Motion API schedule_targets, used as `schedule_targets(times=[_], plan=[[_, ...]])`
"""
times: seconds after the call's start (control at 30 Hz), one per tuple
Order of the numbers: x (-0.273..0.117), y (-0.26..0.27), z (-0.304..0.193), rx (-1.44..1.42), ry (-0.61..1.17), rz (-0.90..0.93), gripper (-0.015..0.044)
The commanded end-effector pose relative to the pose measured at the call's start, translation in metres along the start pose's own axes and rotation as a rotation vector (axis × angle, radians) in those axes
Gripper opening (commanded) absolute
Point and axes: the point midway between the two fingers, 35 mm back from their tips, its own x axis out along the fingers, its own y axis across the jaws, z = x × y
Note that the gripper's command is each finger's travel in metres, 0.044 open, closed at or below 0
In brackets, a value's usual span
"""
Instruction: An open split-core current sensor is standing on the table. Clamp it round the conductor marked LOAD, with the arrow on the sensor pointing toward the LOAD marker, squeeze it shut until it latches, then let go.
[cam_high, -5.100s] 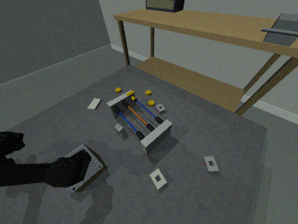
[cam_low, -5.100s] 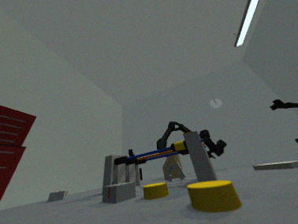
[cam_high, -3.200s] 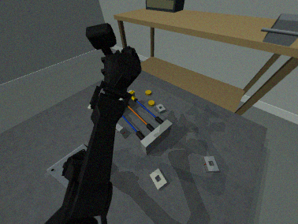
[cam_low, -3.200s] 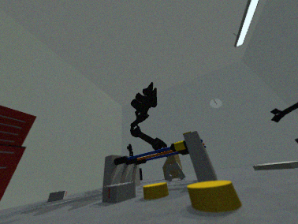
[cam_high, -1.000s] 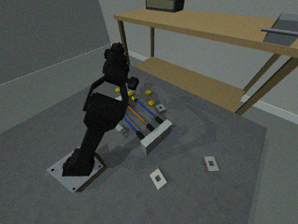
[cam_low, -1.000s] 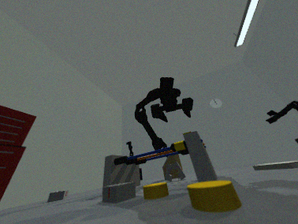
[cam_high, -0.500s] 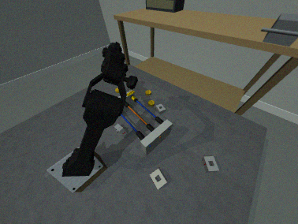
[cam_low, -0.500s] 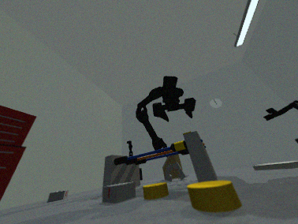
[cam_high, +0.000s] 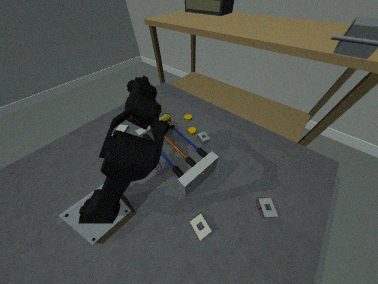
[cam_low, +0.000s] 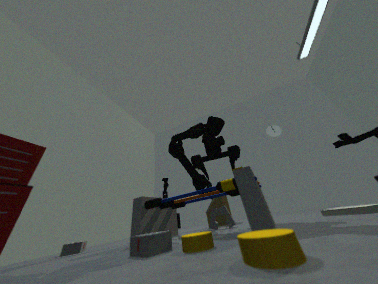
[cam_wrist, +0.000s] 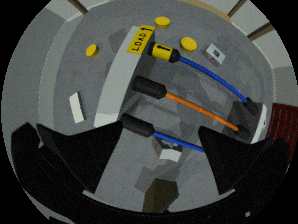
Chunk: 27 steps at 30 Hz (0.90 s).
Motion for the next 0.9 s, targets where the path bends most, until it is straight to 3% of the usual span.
schedule_targets(times=[0.0, 0.13, 0.87], plan=[[0.013, -0.022, -0.065, 0.096, 0.128, -0.031, 0.044], [0.018, -0.035, -0.103, 0.154, 0.197, -0.06, 0.044], [0.04, -0.035, -0.106, 0.153, 0.196, -0.059, 0.044]])
